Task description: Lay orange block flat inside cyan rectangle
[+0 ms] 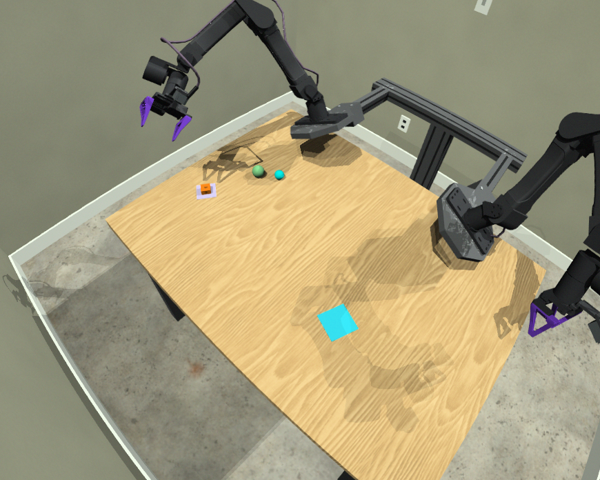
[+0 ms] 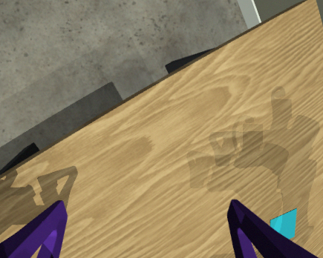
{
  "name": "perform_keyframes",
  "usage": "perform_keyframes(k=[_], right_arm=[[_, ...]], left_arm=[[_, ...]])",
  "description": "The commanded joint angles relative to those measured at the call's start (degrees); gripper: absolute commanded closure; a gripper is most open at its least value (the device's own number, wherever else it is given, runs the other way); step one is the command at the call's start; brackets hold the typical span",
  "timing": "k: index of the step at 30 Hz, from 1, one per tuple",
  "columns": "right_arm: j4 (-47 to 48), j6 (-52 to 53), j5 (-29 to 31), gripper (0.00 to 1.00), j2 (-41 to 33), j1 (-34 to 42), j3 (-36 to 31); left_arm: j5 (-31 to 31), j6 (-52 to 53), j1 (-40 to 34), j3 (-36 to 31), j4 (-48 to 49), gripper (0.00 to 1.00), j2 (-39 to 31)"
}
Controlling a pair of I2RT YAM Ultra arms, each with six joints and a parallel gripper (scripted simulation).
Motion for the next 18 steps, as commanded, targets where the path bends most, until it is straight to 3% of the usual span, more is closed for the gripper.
perform_keyframes(k=[1, 18], right_arm=[[-0.3, 0.3, -1.0, 0.00, -0.9, 0.7, 0.6], [0.2, 0.0, -0.1, 0.00, -0.4, 0.2, 0.3]], left_arm=[[0.1, 0.1, -0.3, 0.4, -0.2, 0.00, -0.4], [0.0, 0.0, -0.1, 0.3, 0.1, 0.00, -0.2]])
